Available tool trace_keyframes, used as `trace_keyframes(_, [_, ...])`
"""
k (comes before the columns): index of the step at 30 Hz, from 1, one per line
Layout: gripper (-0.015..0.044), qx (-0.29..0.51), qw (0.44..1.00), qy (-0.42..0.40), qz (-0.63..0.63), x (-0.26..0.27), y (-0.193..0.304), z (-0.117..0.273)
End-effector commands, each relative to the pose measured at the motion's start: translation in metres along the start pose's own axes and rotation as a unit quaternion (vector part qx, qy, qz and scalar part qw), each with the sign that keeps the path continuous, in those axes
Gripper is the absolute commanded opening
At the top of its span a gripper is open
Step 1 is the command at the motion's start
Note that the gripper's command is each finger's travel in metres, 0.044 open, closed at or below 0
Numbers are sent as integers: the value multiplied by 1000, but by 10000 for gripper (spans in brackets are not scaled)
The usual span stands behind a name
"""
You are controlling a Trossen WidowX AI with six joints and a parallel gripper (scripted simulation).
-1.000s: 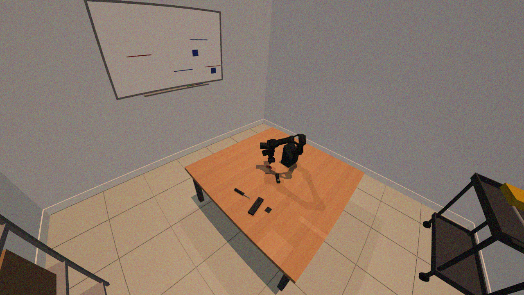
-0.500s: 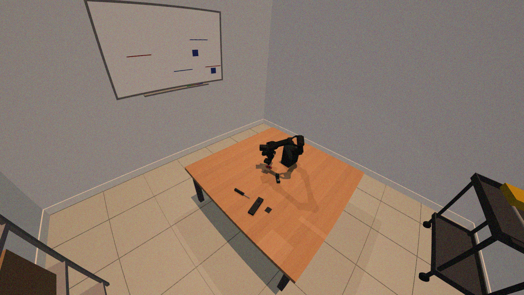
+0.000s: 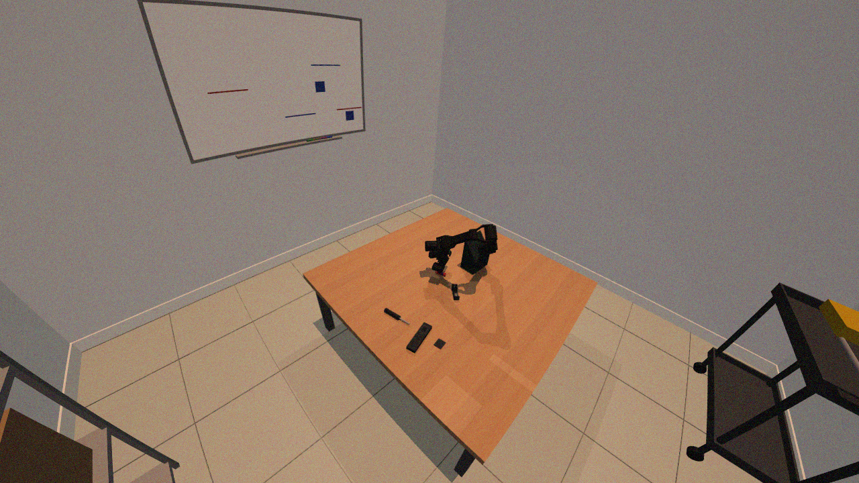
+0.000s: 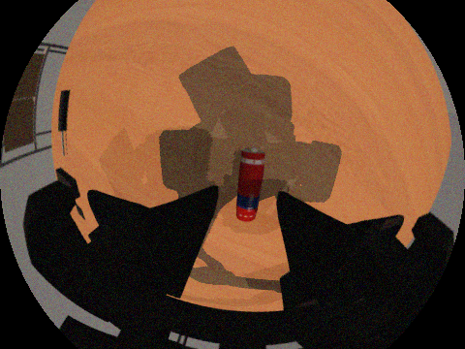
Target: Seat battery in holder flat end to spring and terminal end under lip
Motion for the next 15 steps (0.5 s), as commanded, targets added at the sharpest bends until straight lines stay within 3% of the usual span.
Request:
trace_keyframes(1, [222,3,1000,-1,-3,-1,0,-7])
trace_keyframes(14, [222,4,1000,-1,-3,-2,2,-26])
trace_keyframes(15, [196,4,1000,-1,-3,-2,2,-26])
Point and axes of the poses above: the point midway between the two fingers, 35 mm back from their tips, its own z axis back along the fingers, its own x axis across the jaws, y = z × x, the point moved 5 cm from there along z, back along the fingers, and after that the axes turned 4 degrees about -z, right-handed, at the moved point
